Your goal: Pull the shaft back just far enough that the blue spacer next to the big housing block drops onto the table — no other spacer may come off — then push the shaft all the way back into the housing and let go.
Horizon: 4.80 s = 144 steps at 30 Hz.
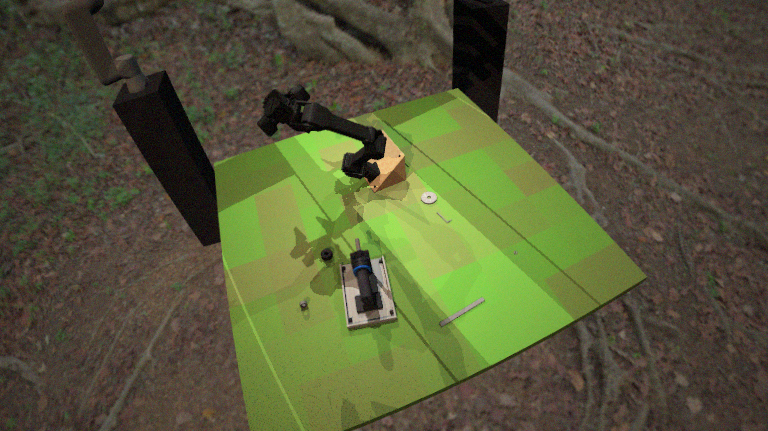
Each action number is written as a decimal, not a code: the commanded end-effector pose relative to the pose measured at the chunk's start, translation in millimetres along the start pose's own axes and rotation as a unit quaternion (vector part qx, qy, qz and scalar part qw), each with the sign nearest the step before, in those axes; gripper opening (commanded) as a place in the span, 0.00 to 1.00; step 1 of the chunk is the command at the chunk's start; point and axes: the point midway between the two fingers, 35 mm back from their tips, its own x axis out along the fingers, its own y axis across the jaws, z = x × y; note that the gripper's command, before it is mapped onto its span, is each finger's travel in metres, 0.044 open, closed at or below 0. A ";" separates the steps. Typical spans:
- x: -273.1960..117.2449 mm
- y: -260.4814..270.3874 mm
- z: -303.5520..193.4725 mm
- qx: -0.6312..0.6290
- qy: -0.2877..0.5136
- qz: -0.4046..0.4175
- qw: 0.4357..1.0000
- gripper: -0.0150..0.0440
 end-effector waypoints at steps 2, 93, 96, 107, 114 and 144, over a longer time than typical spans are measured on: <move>7.2 4.2 -2.2 0.013 0.008 0.016 1.000 1.00; -313.7 108.2 -330.0 0.285 0.920 0.114 0.244 1.00; -309.6 106.0 -330.4 0.285 0.920 0.114 0.245 1.00; -308.4 105.4 -330.6 0.285 0.920 0.114 0.245 1.00; -308.4 105.4 -330.6 0.285 0.920 0.114 0.245 1.00; -332.7 124.1 -342.8 0.285 0.920 0.114 0.244 1.00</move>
